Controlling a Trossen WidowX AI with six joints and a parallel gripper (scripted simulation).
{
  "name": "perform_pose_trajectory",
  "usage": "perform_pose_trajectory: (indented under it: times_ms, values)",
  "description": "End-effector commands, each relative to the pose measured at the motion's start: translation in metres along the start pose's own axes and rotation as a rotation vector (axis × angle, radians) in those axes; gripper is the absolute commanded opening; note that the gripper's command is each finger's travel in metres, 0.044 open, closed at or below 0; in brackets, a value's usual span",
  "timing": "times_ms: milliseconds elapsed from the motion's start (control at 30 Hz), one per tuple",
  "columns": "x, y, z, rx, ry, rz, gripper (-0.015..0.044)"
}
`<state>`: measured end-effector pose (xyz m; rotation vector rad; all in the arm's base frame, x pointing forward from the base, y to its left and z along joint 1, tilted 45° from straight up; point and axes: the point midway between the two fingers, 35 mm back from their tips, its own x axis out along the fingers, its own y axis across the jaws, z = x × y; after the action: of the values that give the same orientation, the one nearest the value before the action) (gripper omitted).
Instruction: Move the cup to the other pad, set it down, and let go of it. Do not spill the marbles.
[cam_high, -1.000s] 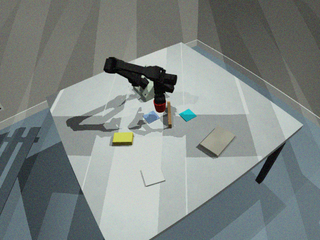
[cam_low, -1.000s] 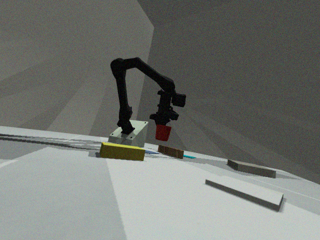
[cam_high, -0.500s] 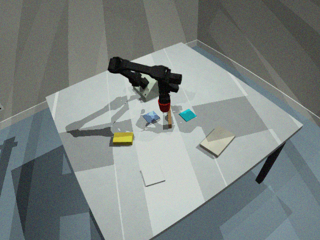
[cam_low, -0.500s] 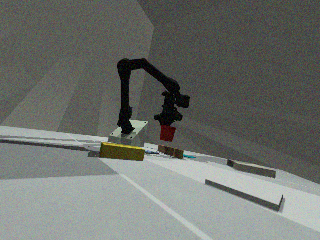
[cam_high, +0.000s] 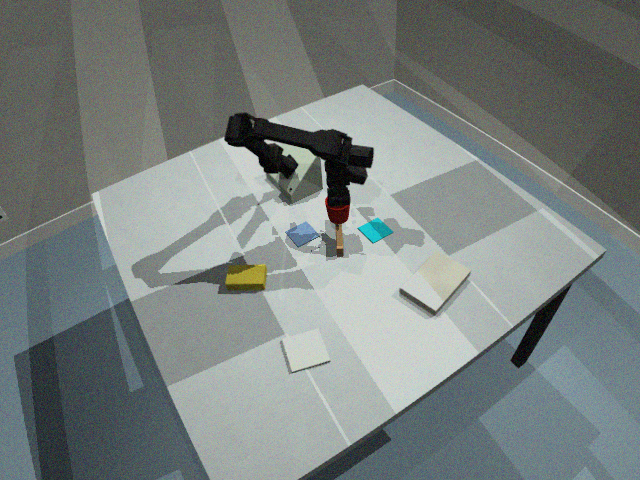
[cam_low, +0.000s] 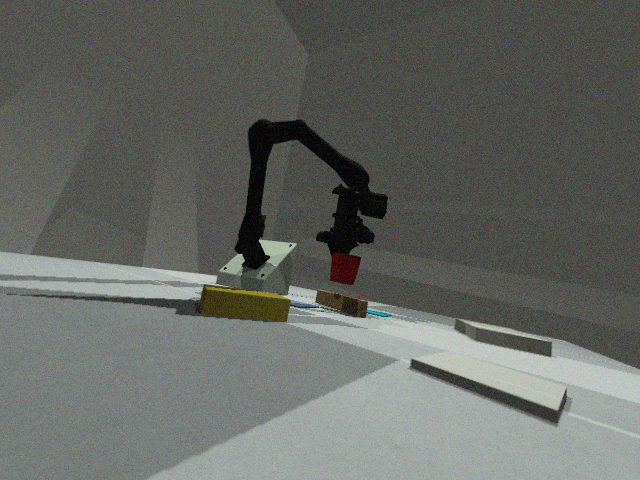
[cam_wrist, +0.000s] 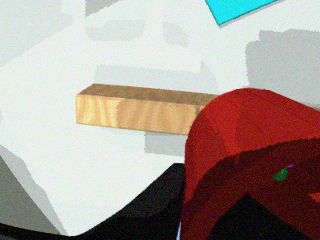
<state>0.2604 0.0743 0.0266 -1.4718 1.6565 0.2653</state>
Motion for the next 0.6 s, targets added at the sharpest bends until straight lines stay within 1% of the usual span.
perform_pose_trajectory:
  times_ms: [0,567]
  values:
    - [0.0,0.0,0.009,0.005,-0.001,0.004,0.0]
    - [-0.001,-0.002,0.04,0.006,-0.003,0.004,0.0]
